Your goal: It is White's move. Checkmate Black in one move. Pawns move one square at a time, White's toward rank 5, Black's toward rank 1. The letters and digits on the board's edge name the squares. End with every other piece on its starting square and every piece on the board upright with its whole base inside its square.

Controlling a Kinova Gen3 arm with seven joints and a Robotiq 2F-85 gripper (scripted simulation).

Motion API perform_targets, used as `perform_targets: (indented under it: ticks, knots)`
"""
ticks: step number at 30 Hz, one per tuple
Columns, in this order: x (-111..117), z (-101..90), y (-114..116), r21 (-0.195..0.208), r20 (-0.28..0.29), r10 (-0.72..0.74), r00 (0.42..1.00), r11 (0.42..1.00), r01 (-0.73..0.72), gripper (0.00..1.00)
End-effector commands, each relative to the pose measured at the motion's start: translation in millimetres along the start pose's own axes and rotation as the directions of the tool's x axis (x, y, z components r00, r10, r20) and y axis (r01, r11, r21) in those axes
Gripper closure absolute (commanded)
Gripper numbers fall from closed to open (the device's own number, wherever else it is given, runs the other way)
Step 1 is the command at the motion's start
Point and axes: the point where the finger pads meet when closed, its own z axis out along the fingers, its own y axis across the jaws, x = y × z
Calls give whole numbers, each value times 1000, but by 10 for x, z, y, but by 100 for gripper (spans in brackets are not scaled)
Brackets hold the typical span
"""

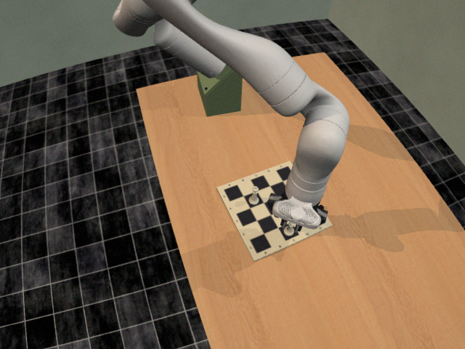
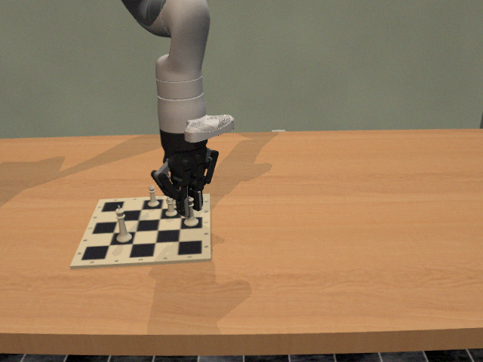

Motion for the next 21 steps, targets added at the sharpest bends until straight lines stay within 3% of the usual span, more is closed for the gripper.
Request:
perform_targets:
  ticks: [1, 2, 3, 21]
  knots:
    - [3, -11, -7, 2, -1, 0, 1000, 1000, 0, 67]
    - [3, -11, -7, 2, -1, 0, 1000, 1000, 0, 67]
    - [3, -11, -7, 2, -1, 0, 1000, 1000, 0, 59]
    - [3, -95, -7, 2, -1, 0, 1000, 1000, 0, 59]
